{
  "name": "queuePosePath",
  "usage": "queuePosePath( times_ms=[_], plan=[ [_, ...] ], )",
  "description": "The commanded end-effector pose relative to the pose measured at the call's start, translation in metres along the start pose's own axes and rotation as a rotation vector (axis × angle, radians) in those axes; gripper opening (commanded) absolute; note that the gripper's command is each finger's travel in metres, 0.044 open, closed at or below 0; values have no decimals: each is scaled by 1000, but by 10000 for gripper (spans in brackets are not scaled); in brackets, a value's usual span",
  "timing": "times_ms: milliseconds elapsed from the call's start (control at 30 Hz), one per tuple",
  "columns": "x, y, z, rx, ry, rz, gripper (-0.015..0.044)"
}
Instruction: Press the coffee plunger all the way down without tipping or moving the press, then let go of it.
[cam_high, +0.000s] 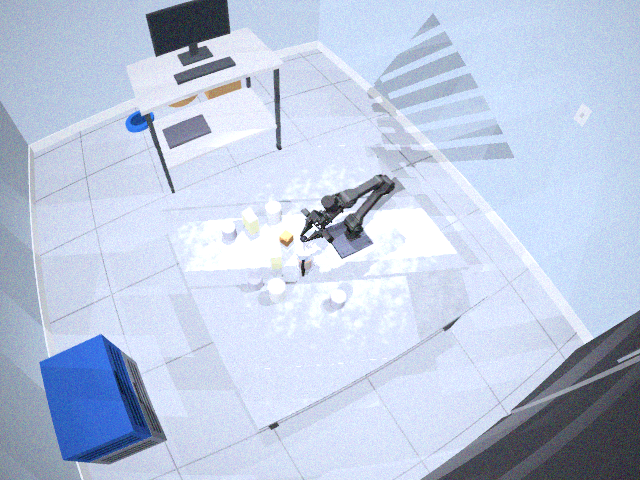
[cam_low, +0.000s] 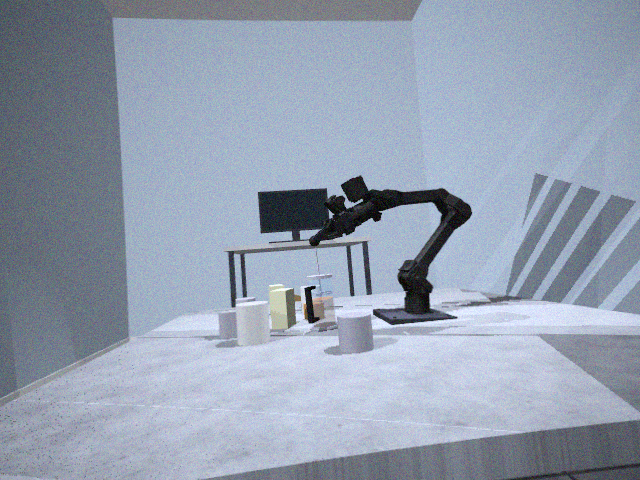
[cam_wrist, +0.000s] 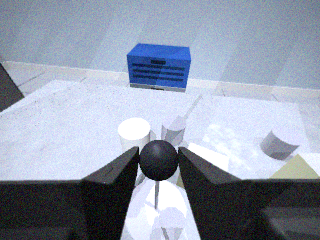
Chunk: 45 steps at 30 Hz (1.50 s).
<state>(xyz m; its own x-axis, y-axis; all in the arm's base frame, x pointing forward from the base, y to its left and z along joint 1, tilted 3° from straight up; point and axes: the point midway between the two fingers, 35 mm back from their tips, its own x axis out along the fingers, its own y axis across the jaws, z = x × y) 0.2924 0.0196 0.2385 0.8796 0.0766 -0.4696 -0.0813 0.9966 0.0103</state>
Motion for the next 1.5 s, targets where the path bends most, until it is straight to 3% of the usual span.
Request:
queuePosePath(
  times_ms=[0, 833, 1467],
  plan=[
    [11, 0, -29, 5, 70, -2, 125],
    [35, 0, -61, 5, 69, -2, 125],
    [40, 1, -56, 5, 69, -2, 125]
  ],
)
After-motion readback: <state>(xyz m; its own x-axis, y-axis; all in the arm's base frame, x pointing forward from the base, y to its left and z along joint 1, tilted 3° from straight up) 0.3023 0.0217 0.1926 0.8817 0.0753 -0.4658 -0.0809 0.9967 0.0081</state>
